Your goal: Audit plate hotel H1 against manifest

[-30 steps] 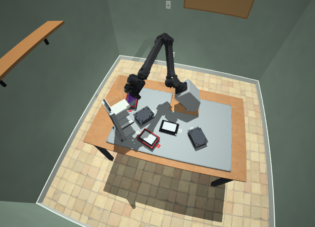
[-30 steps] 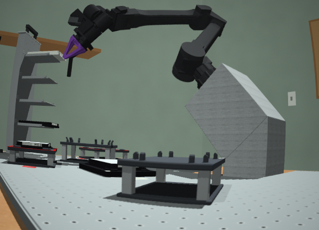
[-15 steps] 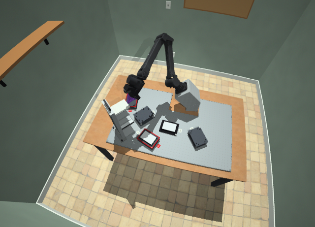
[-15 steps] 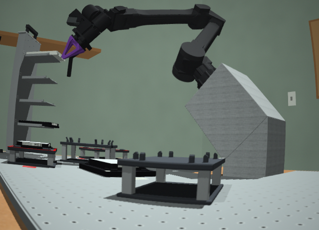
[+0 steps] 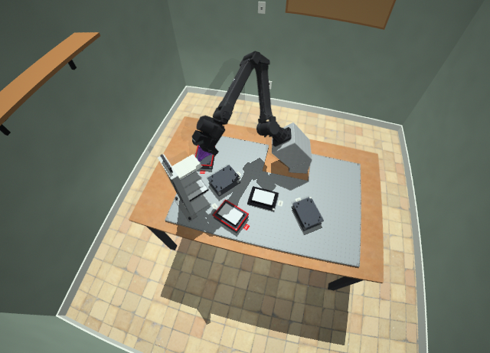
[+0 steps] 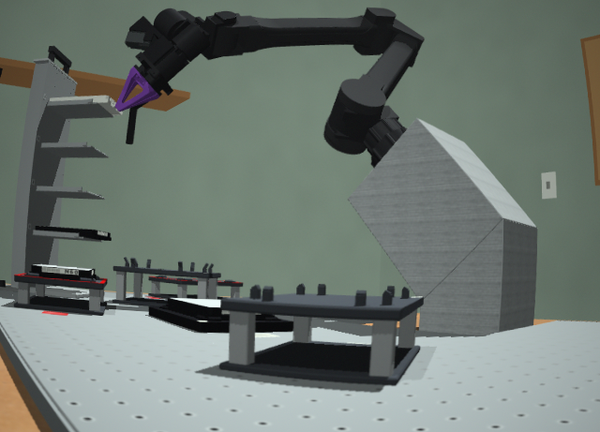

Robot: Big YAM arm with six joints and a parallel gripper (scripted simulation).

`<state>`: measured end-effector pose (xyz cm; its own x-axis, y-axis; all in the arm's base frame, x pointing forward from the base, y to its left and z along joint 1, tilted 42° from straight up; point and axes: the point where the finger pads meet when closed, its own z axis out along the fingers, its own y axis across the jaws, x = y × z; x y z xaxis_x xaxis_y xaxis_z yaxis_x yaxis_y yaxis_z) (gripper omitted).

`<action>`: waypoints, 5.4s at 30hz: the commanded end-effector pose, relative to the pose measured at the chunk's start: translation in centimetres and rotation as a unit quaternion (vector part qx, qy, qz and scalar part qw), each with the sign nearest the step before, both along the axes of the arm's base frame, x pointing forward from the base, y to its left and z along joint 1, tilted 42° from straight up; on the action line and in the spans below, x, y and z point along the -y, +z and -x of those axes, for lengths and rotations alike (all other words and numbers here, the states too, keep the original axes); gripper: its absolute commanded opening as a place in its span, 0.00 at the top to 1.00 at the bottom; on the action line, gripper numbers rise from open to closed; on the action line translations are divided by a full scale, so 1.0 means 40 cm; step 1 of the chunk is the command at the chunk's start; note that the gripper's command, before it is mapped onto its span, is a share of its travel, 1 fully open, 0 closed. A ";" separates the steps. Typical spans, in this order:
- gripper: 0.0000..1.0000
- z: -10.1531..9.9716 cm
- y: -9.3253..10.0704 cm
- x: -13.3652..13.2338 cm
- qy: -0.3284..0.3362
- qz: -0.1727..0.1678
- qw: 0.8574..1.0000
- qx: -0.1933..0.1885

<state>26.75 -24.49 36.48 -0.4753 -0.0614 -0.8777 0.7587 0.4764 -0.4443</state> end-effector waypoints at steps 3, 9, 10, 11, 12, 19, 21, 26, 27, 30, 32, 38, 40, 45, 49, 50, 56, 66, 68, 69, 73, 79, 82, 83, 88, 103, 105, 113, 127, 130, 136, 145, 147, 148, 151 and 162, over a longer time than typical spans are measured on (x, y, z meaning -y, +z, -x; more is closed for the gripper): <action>1.00 -0.017 0.110 0.018 -0.001 0.021 0.999 0.032; 1.00 -0.017 0.110 0.018 -0.001 0.021 0.999 0.032; 1.00 -0.017 0.110 0.018 -0.001 0.021 0.999 0.032; 1.00 -0.017 0.110 0.018 -0.001 0.021 0.999 0.032; 1.00 -0.017 0.110 0.018 -0.001 0.021 0.999 0.032; 1.00 -0.017 0.110 0.018 -0.001 0.021 0.999 0.032; 1.00 -0.017 0.110 0.018 -0.001 0.021 0.999 0.032; 1.00 0.001 0.084 -0.016 0.007 0.016 0.999 0.030; 1.00 0.005 0.031 -0.020 0.007 0.007 1.000 0.014; 1.00 0.012 0.019 -0.025 0.006 0.005 1.000 0.011; 1.00 0.022 0.016 -0.019 0.000 0.004 1.000 0.012; 1.00 0.030 0.003 -0.042 0.006 0.003 1.000 0.014; 1.00 0.038 -0.001 -0.044 0.004 0.003 1.000 0.014; 1.00 0.049 -0.012 -0.058 0.006 0.003 1.000 0.014; 1.00 0.062 -0.019 -0.051 -0.003 0.002 1.000 0.012; 1.00 0.062 -0.018 -0.059 0.001 0.003 1.000 0.014; 1.00 0.074 -0.031 -0.079 0.005 0.002 1.000 0.013; 1.00 0.100 -0.050 -0.090 -0.001 0.002 1.000 0.012; 1.00 0.101 -0.053 -0.102 0.005 0.002 1.000 0.013; 1.00 0.103 -0.055 -0.104 0.005 0.002 1.000 0.013; 1.00 0.114 -0.064 -0.114 0.005 0.002 1.000 0.013; 1.00 0.130 -0.077 -0.128 0.005 0.002 1.000 0.012; 1.00 0.133 -0.079 -0.130 0.005 0.001 1.000 0.012; 1.00 0.139 -0.081 -0.129 0.001 0.001 1.000 0.012; 1.00 0.149 -0.092 -0.144 0.005 0.001 1.000 0.012; 1.00 0.166 -0.107 -0.149 -0.003 0.001 1.000 0.011; 1.00 0.166 -0.107 -0.149 -0.003 0.001 1.000 0.011; 1.00 0.166 -0.107 -0.149 -0.003 0.001 1.000 0.011; 1.00 0.164 -0.126 -0.124 -0.002 0.007 1.000 0.008; 1.00 0.164 -0.141 -0.110 -0.002 0.008 1.000 0.007; 1.00 0.165 -0.160 -0.092 -0.002 0.008 1.000 0.008; 1.00 0.166 -0.205 -0.052 -0.001 0.009 1.000 0.007; 1.00 0.167 -0.215 -0.043 -0.001 0.010 1.000 0.007; 1.00 0.167 -0.220 -0.039 -0.001 0.010 1.000 0.007; 1.00 0.167 -0.225 -0.034 -0.001 0.010 1.000 0.007; 1.00 0.169 -0.281 0.015 -0.001 0.011 1.000 0.006</action>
<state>20.07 -24.61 25.60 -0.4579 -0.0656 -0.8866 0.7663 0.4764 -0.4310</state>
